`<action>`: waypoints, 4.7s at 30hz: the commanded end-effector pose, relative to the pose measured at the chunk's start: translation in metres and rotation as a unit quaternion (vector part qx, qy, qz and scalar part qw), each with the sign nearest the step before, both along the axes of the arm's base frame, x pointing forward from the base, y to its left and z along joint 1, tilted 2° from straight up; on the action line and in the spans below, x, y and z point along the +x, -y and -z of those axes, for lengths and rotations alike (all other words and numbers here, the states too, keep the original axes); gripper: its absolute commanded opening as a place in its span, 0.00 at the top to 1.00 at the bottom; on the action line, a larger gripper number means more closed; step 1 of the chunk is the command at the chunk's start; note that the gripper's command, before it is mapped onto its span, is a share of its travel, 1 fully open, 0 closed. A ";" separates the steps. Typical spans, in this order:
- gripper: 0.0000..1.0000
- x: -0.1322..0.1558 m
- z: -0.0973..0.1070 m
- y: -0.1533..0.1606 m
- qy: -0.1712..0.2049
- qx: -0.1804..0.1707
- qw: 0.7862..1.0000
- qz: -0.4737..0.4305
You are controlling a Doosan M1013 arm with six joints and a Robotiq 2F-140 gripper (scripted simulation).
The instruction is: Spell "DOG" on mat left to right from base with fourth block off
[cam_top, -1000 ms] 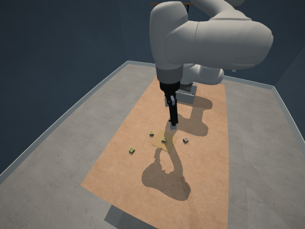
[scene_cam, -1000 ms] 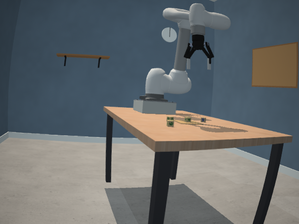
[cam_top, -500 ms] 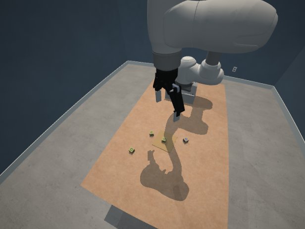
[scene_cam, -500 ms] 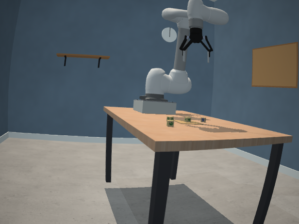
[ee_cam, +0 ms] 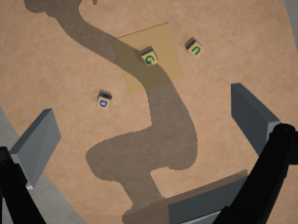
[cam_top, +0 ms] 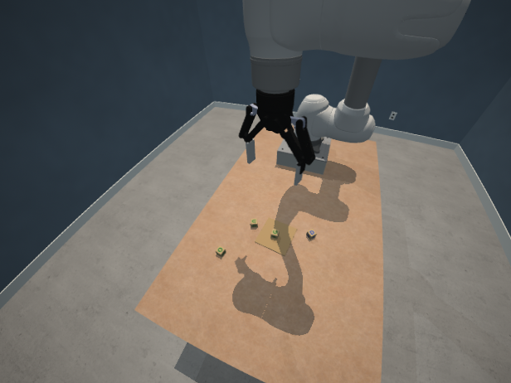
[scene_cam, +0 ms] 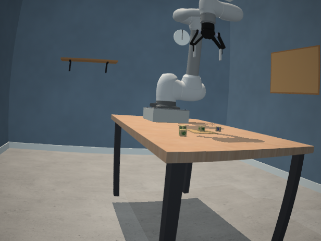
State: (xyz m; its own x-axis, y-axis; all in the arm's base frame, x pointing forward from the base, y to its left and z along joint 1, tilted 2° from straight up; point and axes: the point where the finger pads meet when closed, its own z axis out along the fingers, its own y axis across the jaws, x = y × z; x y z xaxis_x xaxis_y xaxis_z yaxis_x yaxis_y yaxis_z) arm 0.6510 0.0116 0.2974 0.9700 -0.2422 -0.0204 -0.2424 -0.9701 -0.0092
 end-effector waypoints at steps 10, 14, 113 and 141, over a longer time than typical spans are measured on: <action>0.00 0.001 -0.007 0.011 0.003 0.002 0.983 -0.182; 0.00 0.003 0.012 0.010 -0.002 0.011 0.970 -0.243; 0.00 -0.041 0.320 -0.006 0.089 0.176 0.250 -0.948; 0.00 -0.041 0.320 -0.006 0.089 0.176 0.250 -0.948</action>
